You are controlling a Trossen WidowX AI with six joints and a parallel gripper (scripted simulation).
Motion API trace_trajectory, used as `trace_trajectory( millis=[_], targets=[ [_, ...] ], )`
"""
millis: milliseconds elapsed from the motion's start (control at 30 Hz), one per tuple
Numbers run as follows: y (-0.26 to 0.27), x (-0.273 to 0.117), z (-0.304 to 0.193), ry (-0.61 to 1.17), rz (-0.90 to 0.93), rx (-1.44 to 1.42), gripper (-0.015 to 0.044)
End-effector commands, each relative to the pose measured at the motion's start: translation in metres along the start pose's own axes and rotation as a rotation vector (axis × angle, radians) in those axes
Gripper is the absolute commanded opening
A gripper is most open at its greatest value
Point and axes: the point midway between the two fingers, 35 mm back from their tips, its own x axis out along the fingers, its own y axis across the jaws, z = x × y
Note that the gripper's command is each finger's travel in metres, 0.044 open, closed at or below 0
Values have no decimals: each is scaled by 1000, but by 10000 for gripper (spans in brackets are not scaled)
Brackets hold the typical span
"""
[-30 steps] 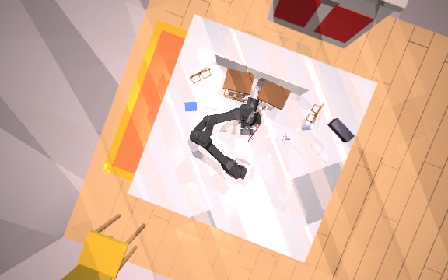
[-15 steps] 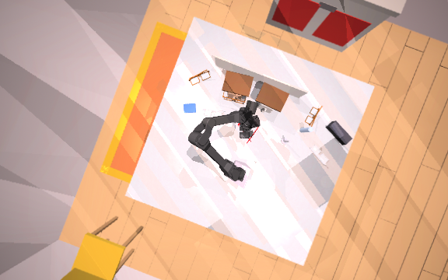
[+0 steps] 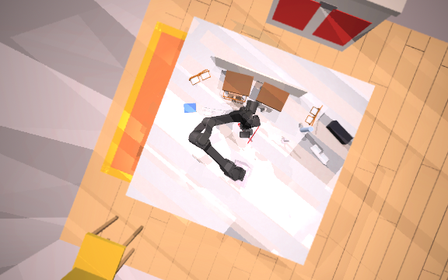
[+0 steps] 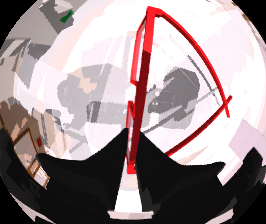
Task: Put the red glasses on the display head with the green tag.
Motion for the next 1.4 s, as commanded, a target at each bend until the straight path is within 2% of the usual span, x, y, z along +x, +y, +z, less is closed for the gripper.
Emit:
trace_trajectory(
  millis=[0, 300, 800, 1133, 1367],
  targets=[
    [0, 0, 0, 0, 0, -1, 0],
    [2, -9, 1, -3, 0, 0, 0],
    [-3, -100, 7, -2, -1, 4, 0],
    [-7, -105, 11, -2, -1, -13, 0],
    [-9, -109, 42, -15, -2, -144, 0]
  ],
)
